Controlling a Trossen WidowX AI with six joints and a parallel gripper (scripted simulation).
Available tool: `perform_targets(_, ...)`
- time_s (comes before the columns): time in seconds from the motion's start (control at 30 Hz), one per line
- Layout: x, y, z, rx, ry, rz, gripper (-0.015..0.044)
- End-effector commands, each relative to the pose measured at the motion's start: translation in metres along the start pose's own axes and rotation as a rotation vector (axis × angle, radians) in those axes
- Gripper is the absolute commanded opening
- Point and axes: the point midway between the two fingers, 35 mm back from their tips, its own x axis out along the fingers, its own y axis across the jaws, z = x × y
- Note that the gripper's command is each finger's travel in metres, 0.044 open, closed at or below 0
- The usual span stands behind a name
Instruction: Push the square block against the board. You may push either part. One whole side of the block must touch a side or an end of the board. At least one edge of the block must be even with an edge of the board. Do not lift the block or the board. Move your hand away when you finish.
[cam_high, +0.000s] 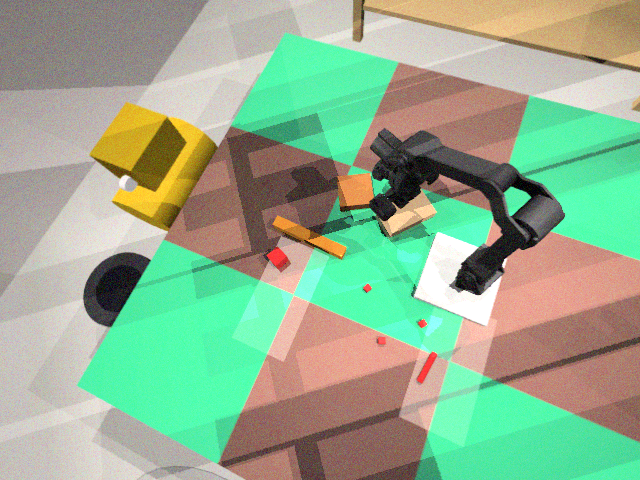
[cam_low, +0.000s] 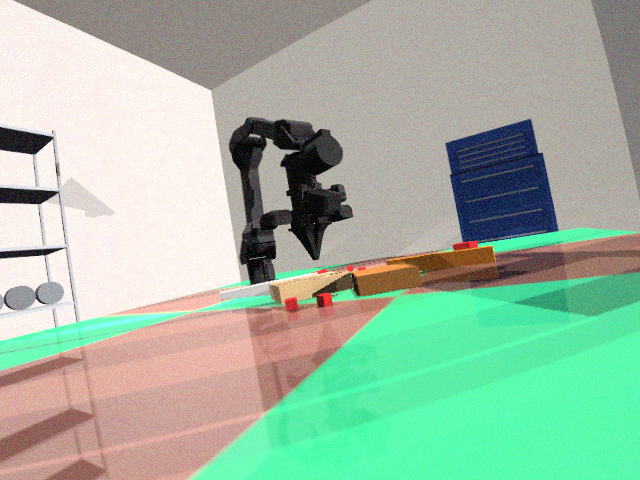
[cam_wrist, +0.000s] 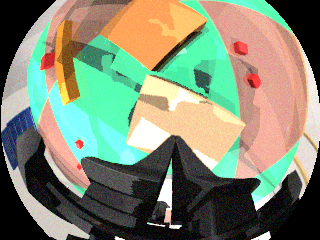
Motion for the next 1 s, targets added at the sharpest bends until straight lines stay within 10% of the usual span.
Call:
perform_targets(0.0,-0.001,-0.009,-0.003,0.121,-0.006,-0.005,0.0000)
perform_targets(0.97,0.000,-0.073,-0.040,1.132,-0.007,-0.009,0.0000)
